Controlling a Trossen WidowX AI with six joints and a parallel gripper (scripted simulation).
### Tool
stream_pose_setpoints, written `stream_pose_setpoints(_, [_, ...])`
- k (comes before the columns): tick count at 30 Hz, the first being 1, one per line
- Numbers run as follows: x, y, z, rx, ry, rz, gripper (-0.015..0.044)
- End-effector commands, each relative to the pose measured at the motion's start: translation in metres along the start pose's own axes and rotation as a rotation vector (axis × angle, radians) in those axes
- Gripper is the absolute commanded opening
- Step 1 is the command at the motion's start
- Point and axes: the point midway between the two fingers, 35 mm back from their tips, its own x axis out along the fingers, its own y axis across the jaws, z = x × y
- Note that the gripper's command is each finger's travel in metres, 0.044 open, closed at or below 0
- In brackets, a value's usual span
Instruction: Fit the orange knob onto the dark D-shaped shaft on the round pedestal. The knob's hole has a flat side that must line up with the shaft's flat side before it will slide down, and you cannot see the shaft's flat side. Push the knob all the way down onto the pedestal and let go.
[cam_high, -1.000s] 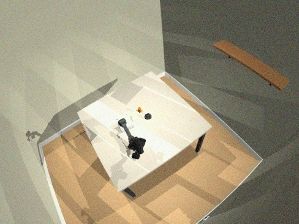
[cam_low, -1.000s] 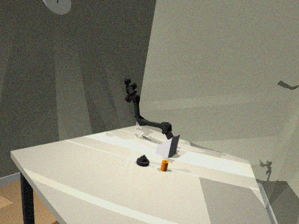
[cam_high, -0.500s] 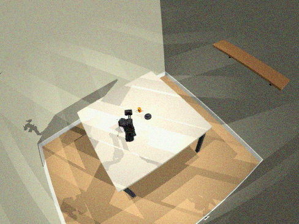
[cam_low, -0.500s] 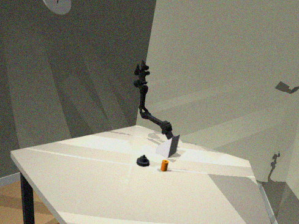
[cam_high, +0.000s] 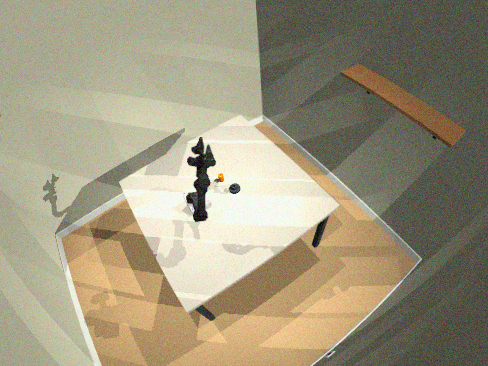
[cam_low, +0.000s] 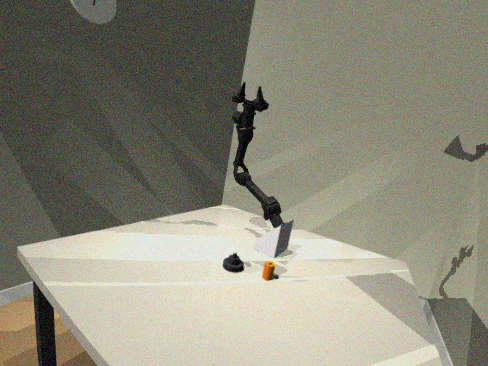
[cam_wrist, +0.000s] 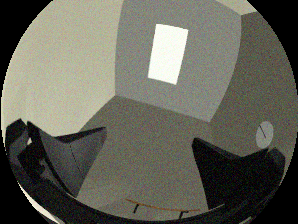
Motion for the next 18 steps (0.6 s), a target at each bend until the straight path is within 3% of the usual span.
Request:
stream_pose_setpoints(1, [0.013,0.054,-0.038,0.036,0.131,0.129,0.0440])
stream_pose_setpoints(10, [0.022,0.158,-0.107,0.234,0.398,0.359,0.0440])
stream_pose_setpoints(18, [-0.008,0.265,-0.187,0.438,0.773,0.538,0.0440])
